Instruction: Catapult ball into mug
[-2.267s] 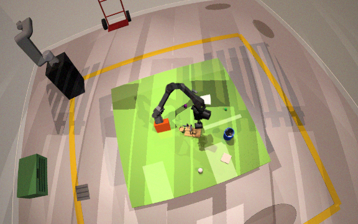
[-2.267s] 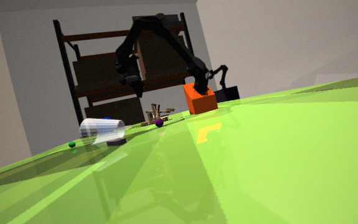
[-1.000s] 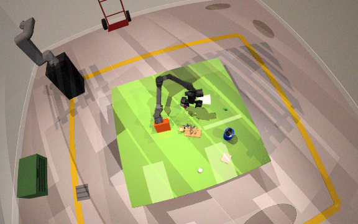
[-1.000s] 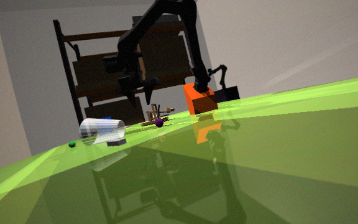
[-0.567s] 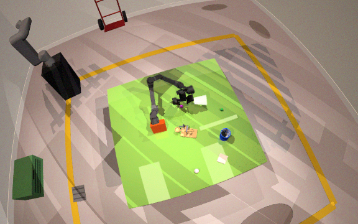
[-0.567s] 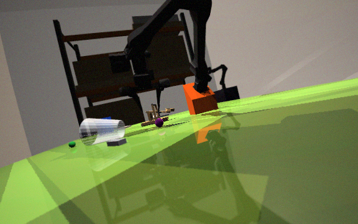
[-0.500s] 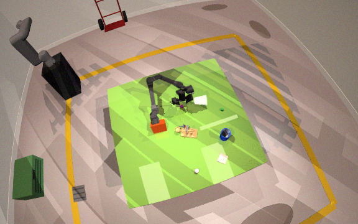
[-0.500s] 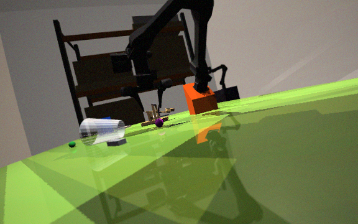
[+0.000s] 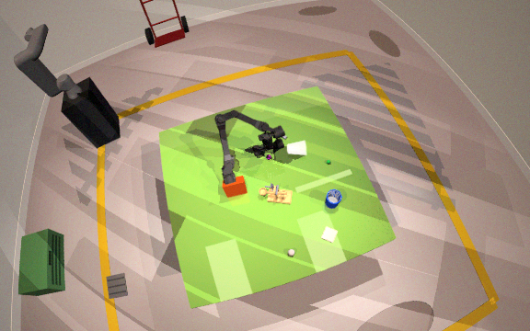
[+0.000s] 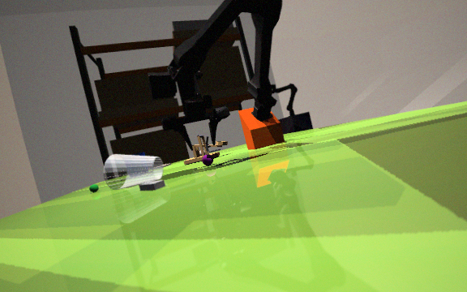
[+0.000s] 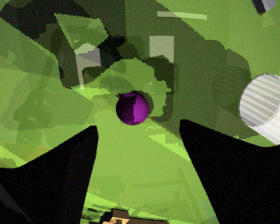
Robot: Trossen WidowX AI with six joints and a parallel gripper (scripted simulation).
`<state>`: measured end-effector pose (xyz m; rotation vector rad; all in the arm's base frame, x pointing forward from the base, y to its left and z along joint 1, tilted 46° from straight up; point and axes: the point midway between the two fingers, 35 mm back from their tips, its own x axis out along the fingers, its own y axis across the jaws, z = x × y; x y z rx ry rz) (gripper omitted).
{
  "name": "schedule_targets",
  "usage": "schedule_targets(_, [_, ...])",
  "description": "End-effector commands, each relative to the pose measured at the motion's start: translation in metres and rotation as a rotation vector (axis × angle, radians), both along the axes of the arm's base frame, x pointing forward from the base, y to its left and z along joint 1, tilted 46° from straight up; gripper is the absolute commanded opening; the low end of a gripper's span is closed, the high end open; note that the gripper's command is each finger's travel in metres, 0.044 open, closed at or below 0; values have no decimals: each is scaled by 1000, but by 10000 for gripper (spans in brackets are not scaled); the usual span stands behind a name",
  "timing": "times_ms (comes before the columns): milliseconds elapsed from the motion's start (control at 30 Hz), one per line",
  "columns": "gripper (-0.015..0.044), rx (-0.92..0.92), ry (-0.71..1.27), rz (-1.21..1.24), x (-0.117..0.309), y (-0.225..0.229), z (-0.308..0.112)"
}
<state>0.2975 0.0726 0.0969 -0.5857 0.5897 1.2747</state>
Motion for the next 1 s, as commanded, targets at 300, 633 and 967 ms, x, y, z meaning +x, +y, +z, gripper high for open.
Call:
schedule_targets(300, [300, 4, 8, 3, 1, 15, -14])
schedule_targets(633, [300, 6, 7, 3, 4, 27, -26])
schedule_targets(967, [195, 7, 6, 3, 4, 32, -31])
